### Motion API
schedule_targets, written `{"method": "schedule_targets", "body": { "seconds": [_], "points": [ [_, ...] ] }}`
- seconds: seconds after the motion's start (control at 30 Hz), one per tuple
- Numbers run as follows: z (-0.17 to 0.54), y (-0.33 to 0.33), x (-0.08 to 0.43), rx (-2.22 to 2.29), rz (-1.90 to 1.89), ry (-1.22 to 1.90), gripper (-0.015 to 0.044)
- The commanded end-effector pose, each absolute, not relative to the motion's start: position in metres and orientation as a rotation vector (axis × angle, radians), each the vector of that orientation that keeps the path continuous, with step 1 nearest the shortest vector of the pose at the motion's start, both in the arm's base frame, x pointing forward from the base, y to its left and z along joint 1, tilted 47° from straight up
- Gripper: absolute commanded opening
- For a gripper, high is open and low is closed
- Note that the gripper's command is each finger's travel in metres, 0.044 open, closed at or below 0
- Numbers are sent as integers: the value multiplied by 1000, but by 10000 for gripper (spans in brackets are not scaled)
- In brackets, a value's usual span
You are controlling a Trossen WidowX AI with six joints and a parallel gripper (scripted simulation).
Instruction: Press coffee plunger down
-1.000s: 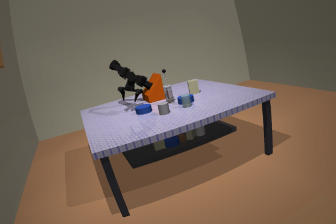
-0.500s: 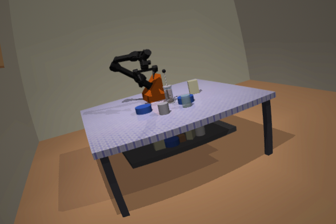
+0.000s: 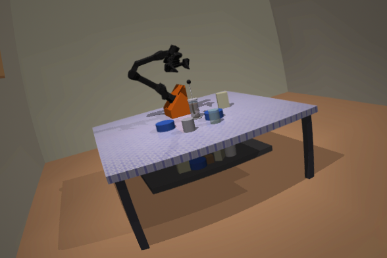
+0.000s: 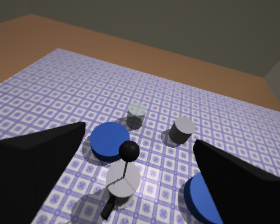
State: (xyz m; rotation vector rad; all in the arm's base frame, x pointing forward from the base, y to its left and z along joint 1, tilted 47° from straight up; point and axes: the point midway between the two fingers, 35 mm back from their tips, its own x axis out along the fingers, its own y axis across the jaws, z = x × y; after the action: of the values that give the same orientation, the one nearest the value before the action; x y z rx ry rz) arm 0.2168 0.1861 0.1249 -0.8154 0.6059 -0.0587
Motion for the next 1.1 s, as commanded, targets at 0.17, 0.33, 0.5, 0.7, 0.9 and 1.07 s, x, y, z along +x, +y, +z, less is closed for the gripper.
{"method": "schedule_targets", "body": {
  "seconds": [0.17, 0.33, 0.5, 0.7, 0.9, 1.07],
  "points": [
    [85, 150, 212, -828, -45, 608, 440],
    [81, 145, 212, -828, -44, 608, 440],
    [77, 144, 217, -827, -44, 611, 440],
    [72, 142, 225, -826, -43, 613, 440],
    [68, 140, 233, -826, -44, 612, 440],
    [65, 137, 239, -827, -45, 609, 440]
  ]
}}
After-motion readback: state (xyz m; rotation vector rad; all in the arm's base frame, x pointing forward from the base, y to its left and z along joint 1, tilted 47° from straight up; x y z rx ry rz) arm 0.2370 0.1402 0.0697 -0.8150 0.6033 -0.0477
